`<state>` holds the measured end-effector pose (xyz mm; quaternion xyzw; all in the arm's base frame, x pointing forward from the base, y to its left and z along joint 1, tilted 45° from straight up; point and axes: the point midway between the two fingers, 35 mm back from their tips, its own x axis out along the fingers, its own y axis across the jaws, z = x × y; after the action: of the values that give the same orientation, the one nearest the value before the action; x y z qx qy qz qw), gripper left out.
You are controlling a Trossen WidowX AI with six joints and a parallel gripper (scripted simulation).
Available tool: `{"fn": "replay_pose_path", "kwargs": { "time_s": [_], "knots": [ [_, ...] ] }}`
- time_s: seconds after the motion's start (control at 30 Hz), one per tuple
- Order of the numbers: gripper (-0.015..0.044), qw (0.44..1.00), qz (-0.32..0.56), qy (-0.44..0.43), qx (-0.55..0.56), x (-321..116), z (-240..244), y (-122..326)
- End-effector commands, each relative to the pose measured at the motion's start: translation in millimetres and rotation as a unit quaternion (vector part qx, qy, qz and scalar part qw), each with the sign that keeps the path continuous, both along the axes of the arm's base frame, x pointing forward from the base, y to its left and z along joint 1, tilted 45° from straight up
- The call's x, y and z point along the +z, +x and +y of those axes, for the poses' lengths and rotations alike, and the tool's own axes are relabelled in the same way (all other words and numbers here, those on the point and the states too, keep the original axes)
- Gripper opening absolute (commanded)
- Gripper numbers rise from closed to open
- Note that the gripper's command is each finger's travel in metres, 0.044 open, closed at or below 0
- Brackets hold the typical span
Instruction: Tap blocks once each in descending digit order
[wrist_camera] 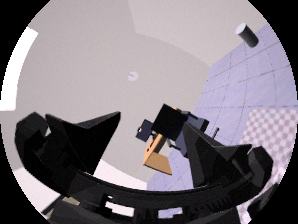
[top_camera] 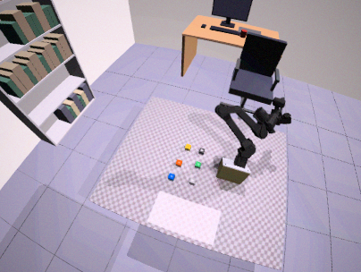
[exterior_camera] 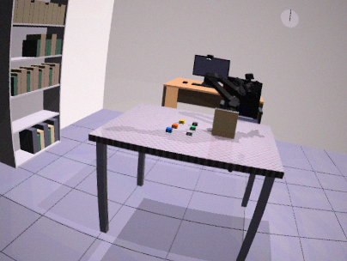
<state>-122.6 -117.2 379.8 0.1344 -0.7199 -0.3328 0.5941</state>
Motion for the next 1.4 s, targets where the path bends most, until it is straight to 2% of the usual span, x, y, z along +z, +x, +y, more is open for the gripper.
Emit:
{"fn": "replay_pose_path", "kwargs": {
  "time_s": [0.0, 0.13, 0.4, 0.57, 0.73, 1.03, 1.2, 1.37],
  "knots": [
    [0.0400, 1.000, -0.001, 0.000, 0.001, 0.0, -0.6, -0.2],
    [0.0400, 1.000, -0.018, 0.009, 0.017, 0.0, -15.1, -5.0],
    [0.0400, 0.991, -0.068, 0.083, 0.080, -10.0, -87.2, 0.8],
    [0.0400, 0.977, -0.074, 0.158, 0.121, -24.4, -135.5, 28.4],
    [0.0400, 0.955, -0.050, 0.245, 0.161, -44.2, -176.4, 74.9],
    [0.0400, 0.884, 0.075, 0.399, 0.232, -89.2, -209.2, 193.0],
    [0.0400, 0.824, 0.189, 0.463, 0.267, -116.9, -197.3, 265.3],
    [0.0400, 0.746, 0.322, 0.504, 0.293, -146.1, -166.0, 330.9]
  ]
}}
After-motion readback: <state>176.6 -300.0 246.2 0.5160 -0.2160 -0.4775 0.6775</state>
